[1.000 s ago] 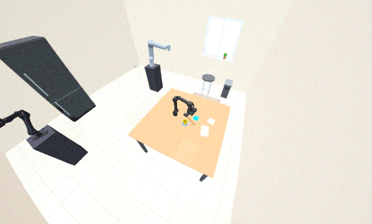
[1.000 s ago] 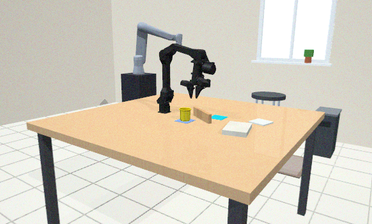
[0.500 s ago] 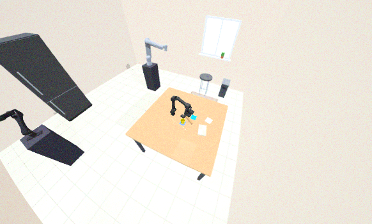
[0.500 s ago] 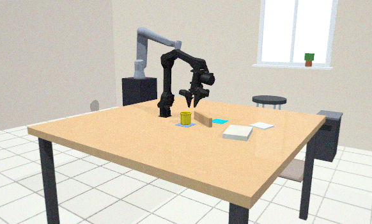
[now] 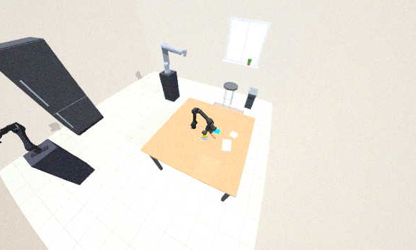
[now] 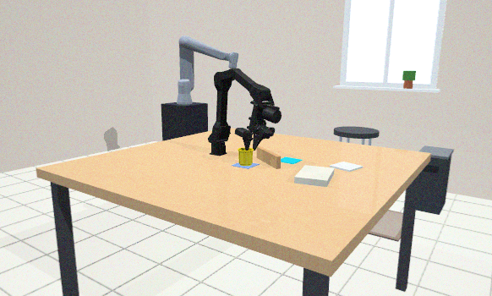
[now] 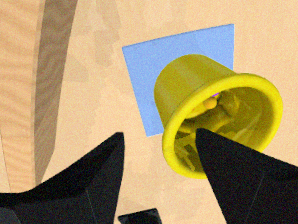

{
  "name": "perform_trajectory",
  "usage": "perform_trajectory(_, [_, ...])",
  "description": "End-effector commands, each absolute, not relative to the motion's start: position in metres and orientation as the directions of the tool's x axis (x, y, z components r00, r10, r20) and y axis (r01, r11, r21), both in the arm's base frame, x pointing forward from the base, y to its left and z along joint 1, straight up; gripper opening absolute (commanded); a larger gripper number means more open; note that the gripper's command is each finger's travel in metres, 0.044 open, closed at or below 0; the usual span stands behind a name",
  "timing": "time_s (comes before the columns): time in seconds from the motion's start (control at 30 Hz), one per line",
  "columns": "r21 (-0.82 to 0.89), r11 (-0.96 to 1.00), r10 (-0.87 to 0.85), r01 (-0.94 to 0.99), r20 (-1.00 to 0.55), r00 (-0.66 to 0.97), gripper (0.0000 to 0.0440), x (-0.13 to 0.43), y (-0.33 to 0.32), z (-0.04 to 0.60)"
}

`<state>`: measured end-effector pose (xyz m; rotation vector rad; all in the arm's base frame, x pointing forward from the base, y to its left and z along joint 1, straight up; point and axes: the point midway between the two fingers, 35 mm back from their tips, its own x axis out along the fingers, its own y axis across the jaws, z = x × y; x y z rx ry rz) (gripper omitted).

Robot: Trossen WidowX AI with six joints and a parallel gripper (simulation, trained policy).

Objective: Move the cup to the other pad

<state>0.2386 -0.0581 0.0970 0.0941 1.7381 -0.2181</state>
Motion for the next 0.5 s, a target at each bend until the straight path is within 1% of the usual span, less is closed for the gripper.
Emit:
perform_trajectory(0.0, [-0.086,0.985,-0.055,0.147,-0.977,-0.206,0.0205,0.234,-0.061,0.082])
perform_trajectory(0.23, [-0.054,0.997,-0.040,0.058,-0.973,-0.226,0.0203,0.229,-0.063,0.061])
perform_trajectory(0.27, [-0.049,0.998,-0.038,0.043,-0.973,-0.226,0.0193,0.228,-0.063,0.059])
perform_trajectory(0.33, [-0.041,0.999,-0.037,0.012,-0.973,-0.228,0.0151,0.227,-0.063,0.055])
perform_trajectory(0.47, [-0.029,0.998,-0.040,-0.050,-0.973,-0.228,0.0052,0.227,-0.065,0.051])
